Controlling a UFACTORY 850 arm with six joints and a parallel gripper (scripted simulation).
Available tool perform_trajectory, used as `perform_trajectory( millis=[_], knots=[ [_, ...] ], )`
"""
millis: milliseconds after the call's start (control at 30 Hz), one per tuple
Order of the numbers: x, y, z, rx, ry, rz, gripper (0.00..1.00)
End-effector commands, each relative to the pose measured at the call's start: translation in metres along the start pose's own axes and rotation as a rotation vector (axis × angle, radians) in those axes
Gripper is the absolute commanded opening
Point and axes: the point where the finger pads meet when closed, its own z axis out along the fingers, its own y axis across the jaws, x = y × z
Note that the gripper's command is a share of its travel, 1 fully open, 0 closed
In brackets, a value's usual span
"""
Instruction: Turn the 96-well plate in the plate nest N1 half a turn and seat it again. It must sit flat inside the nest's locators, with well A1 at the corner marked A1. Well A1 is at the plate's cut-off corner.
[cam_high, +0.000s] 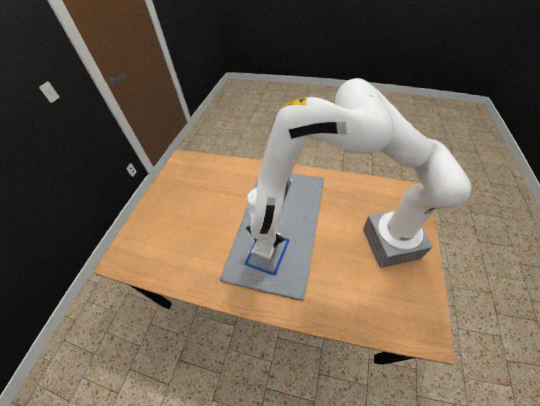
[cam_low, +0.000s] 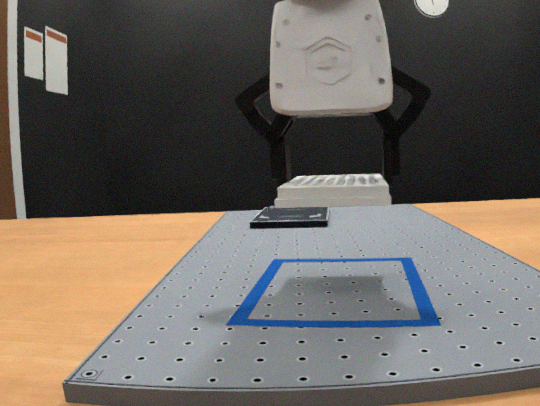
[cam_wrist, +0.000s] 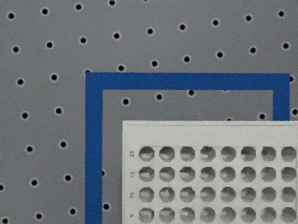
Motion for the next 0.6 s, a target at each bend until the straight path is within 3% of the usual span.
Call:
perform_trajectory(
  millis=[0, 233, 567],
  knots=[
    [0.0, -0.001, -0.001, 0.002, -0.001, 0.0, 0.0],
    [0.0, -0.001, -0.001, 0.002, -0.001, 0.0, 0.0],
    [0.032, -0.009, -0.002, 0.001, -0.001, 0.333, 0.0]
  ],
)
